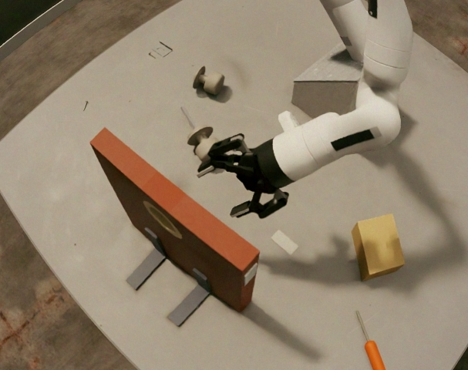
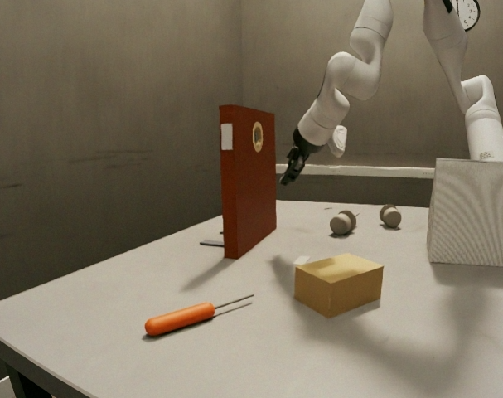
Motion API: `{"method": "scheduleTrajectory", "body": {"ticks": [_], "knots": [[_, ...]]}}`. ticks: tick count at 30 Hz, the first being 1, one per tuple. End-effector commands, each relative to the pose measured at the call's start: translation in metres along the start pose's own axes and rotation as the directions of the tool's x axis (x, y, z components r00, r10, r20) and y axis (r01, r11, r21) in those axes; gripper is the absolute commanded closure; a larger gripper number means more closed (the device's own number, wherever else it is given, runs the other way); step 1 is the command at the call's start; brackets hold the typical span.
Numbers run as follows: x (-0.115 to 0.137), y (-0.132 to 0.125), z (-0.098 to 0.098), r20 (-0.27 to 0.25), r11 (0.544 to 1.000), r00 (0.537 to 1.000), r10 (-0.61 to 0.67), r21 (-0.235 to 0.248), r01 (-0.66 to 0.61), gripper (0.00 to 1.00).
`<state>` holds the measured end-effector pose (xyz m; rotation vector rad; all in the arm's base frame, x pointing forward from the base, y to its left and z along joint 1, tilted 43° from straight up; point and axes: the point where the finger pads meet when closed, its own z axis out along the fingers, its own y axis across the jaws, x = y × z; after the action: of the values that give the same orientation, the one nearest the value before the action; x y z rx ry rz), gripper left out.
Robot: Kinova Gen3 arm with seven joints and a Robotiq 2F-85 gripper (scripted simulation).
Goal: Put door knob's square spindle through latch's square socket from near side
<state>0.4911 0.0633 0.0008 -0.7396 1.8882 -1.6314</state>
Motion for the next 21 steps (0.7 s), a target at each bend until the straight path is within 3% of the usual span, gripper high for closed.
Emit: {"method": "scheduleTrajectory", "body": {"ticks": [1,21], "knots": [[-0.0008,-0.0004,-0.0005,0.001,1.0,1.0,0.001,0.0,-0.001,0.0],[0.0016,-0.0015,0.0006,-0.01,1.0,1.0,0.003,-0.007,-0.003,0.0]]}}
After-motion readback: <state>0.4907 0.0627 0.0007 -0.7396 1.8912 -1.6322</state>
